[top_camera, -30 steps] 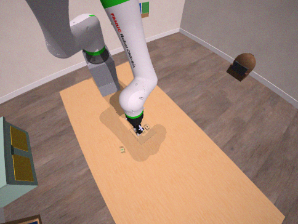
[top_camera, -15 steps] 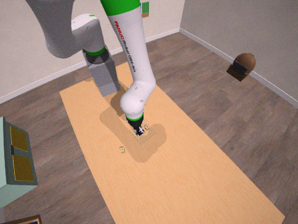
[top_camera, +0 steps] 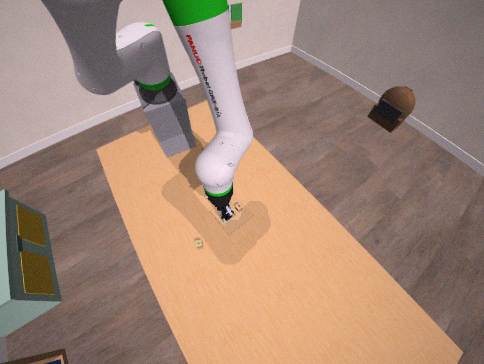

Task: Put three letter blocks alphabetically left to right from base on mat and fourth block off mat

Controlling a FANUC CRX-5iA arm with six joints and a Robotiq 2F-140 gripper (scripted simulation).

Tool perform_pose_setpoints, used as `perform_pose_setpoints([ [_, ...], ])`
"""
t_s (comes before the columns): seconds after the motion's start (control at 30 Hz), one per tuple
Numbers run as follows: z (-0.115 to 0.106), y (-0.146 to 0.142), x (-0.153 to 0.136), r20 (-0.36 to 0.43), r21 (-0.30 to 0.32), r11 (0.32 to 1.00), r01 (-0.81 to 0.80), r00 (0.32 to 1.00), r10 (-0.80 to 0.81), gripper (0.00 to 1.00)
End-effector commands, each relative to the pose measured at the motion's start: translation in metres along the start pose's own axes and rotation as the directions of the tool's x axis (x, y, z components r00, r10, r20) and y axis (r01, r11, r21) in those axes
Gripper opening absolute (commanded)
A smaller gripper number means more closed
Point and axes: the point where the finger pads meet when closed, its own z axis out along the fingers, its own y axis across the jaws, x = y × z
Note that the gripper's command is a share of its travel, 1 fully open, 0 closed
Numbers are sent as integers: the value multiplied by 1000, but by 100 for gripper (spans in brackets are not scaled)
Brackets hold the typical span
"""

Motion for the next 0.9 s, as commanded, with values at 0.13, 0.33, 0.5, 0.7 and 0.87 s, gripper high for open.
perform_pose_setpoints([
  [0.13, 2, 0, 0, 0, 0, 1000, 0, 1000, 0, 13],
  [0.33, 3, 0, 0, 0, 0, 1000, 0, 1000, 0, 13],
  [0.5, 3, 0, 0, 0, 0, 1000, 0, 1000, 0, 13],
  [0.7, 3, 0, 0, 0, 0, 1000, 0, 1000, 0, 13],
  [0.87, 3, 0, 0, 0, 0, 1000, 0, 1000, 0, 13],
])
